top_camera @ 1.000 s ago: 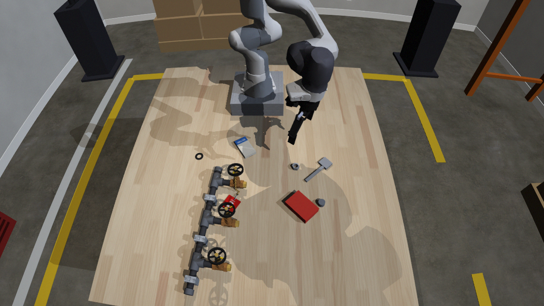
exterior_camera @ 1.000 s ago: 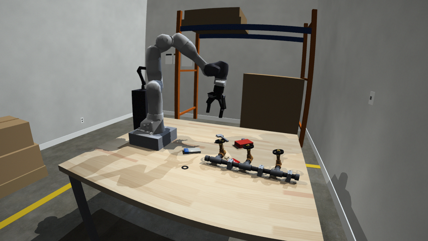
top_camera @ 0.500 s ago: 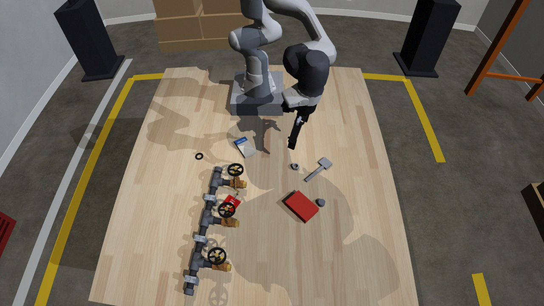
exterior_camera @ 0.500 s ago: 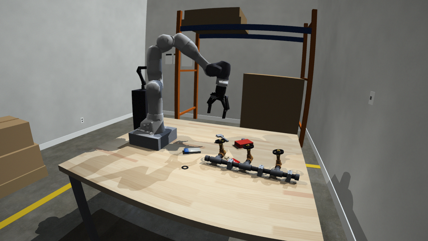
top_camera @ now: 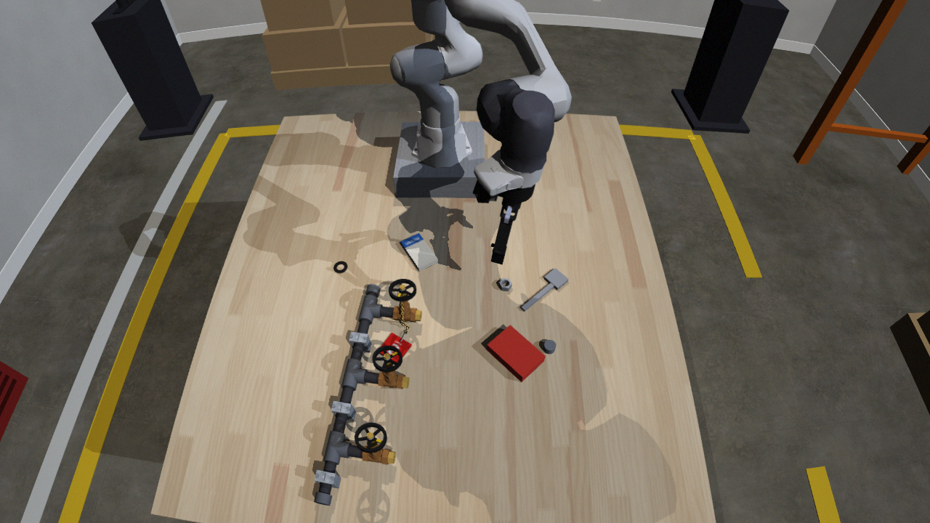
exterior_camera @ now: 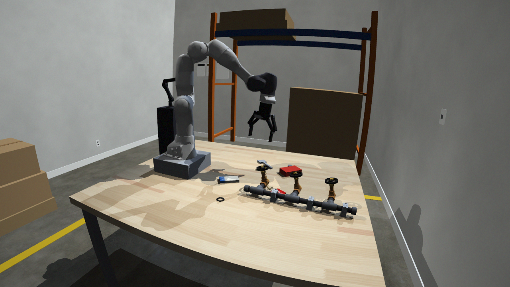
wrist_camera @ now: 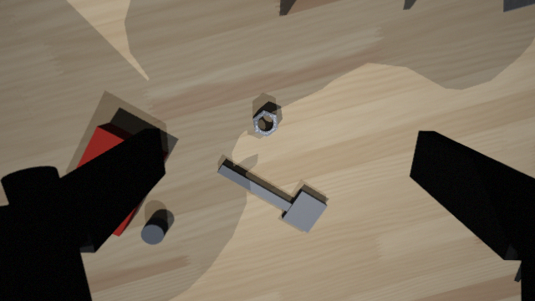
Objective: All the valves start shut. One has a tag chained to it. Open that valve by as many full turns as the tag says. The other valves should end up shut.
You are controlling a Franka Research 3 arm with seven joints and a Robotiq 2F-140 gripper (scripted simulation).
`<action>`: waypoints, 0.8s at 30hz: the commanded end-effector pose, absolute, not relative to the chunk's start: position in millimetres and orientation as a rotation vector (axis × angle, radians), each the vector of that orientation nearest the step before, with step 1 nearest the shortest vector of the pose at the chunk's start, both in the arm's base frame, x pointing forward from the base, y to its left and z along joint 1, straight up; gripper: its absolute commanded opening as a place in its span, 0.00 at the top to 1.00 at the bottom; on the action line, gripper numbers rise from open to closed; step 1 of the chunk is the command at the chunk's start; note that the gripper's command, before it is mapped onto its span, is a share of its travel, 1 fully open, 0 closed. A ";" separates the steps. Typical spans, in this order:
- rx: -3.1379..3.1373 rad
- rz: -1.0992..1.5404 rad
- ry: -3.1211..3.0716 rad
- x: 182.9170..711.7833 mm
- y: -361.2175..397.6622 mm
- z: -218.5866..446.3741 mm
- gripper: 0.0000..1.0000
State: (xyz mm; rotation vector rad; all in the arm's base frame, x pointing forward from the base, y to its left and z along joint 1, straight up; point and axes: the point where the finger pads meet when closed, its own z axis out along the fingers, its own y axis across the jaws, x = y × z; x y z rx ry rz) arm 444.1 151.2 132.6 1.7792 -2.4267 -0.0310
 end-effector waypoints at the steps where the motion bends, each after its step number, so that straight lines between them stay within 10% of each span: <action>1: 1.932 -0.061 -2.318 449.9 147.8 132.2 0.00; 24: 2.201 -0.095 -2.105 479.8 123.5 131.0 0.00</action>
